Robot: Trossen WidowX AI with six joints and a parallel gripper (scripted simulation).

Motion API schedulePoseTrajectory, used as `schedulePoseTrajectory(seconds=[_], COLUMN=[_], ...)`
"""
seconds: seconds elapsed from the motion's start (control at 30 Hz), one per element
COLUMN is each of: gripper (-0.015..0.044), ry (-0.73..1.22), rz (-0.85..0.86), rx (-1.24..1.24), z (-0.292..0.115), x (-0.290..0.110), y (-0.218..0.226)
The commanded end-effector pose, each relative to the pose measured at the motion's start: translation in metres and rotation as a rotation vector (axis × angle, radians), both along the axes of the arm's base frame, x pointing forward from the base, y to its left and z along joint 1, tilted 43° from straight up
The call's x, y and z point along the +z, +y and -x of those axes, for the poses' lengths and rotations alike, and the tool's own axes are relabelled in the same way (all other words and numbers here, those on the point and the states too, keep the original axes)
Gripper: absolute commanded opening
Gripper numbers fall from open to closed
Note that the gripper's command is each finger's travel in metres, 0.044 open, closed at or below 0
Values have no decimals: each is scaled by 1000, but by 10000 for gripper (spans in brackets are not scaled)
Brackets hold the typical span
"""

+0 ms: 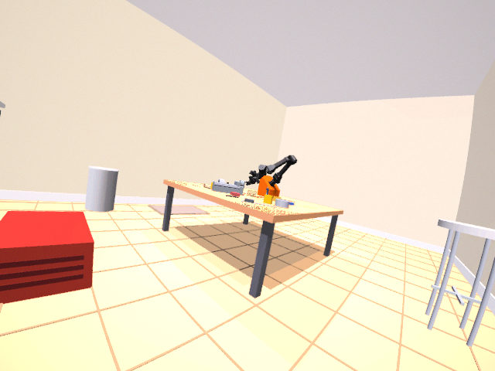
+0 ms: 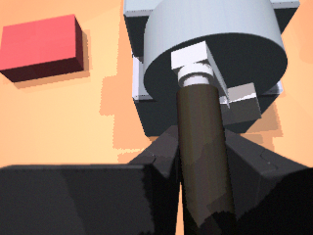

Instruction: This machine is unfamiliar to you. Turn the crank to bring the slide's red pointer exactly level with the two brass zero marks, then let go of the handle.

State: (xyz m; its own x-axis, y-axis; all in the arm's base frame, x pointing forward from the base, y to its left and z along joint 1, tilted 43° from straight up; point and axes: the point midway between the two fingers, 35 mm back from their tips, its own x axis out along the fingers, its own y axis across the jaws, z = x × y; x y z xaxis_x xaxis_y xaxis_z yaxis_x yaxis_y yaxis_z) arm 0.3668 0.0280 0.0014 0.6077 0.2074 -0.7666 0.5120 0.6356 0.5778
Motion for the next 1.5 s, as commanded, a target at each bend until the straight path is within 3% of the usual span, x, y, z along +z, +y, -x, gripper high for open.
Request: schedulePoseTrajectory(seconds=[0.0, 1.47], gripper=[0, 0], ry=[-13, -13], rz=[-7, -8], rx=[17, 17], z=[-4, -9], x=[2, -11], y=[8, 30])
